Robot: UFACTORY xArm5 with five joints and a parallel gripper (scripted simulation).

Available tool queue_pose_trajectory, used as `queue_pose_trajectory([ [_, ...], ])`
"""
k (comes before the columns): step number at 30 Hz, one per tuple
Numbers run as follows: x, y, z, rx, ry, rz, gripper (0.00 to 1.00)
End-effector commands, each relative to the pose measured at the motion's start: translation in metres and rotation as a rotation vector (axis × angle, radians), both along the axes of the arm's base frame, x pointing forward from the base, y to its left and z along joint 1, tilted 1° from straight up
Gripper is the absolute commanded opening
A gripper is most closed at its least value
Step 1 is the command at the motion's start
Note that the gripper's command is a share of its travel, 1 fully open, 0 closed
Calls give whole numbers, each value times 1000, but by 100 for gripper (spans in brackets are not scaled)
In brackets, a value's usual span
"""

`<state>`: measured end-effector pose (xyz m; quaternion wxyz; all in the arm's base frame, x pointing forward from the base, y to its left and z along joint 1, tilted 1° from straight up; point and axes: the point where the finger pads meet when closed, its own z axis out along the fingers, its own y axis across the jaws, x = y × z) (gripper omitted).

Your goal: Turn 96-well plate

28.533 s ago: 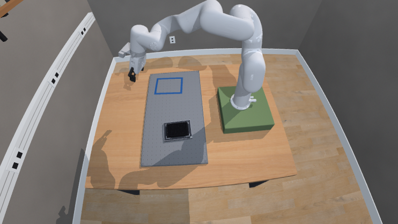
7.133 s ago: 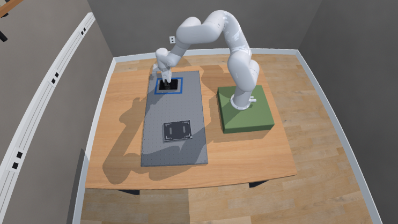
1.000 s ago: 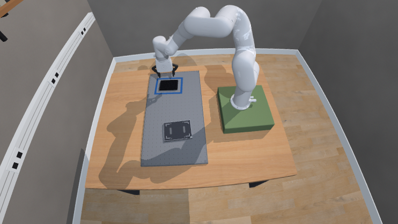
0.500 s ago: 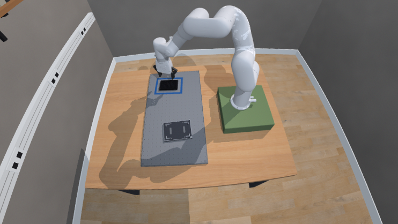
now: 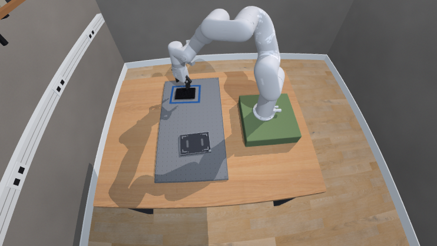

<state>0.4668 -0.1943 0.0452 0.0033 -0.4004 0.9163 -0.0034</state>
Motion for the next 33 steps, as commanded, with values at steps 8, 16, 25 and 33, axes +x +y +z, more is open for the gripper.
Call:
queue_pose_trajectory([
  [8, 1, -1, 2, 5, -6, -356, 100],
  [16, 1, -1, 2, 8, -7, -622, 100],
  [25, 1, -1, 2, 10, -7, -826, 100],
  [33, 1, -1, 2, 10, -7, -826, 100],
])
